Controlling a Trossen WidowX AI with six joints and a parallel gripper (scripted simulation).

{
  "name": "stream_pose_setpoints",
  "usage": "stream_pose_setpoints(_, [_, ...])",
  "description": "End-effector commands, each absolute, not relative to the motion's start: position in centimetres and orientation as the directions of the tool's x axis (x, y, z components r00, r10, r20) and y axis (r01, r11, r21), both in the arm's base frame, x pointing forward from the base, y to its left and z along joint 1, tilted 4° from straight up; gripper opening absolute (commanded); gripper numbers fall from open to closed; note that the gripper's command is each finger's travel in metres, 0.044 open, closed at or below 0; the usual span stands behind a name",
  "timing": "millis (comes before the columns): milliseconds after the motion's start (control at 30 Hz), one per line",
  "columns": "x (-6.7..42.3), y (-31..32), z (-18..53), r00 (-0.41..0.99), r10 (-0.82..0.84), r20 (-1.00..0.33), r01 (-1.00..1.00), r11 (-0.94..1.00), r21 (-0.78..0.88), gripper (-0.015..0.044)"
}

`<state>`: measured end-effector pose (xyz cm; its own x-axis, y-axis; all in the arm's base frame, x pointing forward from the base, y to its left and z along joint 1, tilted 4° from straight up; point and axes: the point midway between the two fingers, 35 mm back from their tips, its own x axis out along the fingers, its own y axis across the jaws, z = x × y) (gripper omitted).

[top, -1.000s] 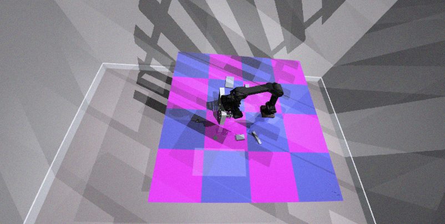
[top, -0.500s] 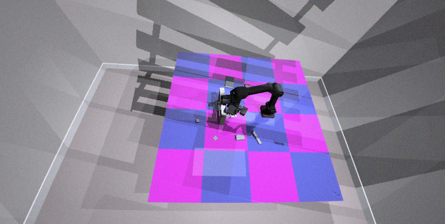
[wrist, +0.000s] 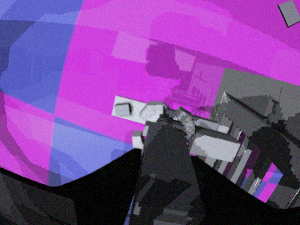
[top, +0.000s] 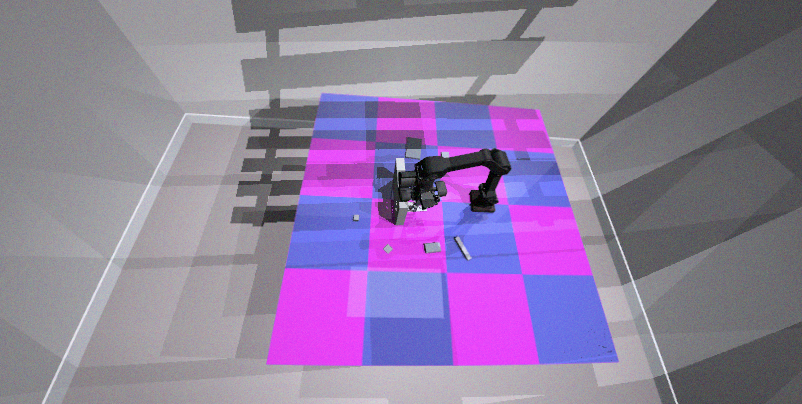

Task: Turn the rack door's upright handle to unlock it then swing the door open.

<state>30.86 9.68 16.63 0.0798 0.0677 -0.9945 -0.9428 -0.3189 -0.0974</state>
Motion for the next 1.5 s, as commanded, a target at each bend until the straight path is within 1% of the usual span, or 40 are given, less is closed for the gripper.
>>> stream_pose_setpoints(0, [30.88,9.67,16.59,0.081,0.066,-0.995,-0.861,-0.499,-0.103,0.0015])
stream_pose_setpoints(67, [30.88,9.67,16.59,0.081,0.066,-0.995,-0.844,-0.526,-0.104,0.0015])
stream_pose_setpoints(333, [30.88,9.67,16.59,0.081,0.066,-0.995,-0.844,-0.526,-0.104,0.0015])
stream_pose_setpoints(667, [30.88,9.67,16.59,0.081,0.066,-0.995,-0.844,-0.526,-0.104,0.0278])
stream_pose_setpoints(700, [30.88,9.67,16.59,0.081,0.066,-0.995,-0.844,-0.526,-0.104,0.0287])
stream_pose_setpoints(767, [30.88,9.67,16.59,0.081,0.066,-0.995,-0.861,-0.498,-0.103,0.0287])
stream_pose_setpoints(967, [30.88,9.67,16.59,0.081,0.066,-0.995,-0.968,-0.232,-0.094,0.0287])
stream_pose_setpoints(1133, [30.88,9.67,16.60,0.081,0.066,-0.995,-0.997,0.013,-0.080,0.0287])
stream_pose_setpoints(1300, [30.88,9.67,16.60,0.081,0.066,-0.995,-0.964,0.258,-0.062,0.0287])
stream_pose_setpoints(1467, [30.88,9.67,16.60,0.081,0.066,-0.995,-0.873,0.486,-0.039,0.0287])
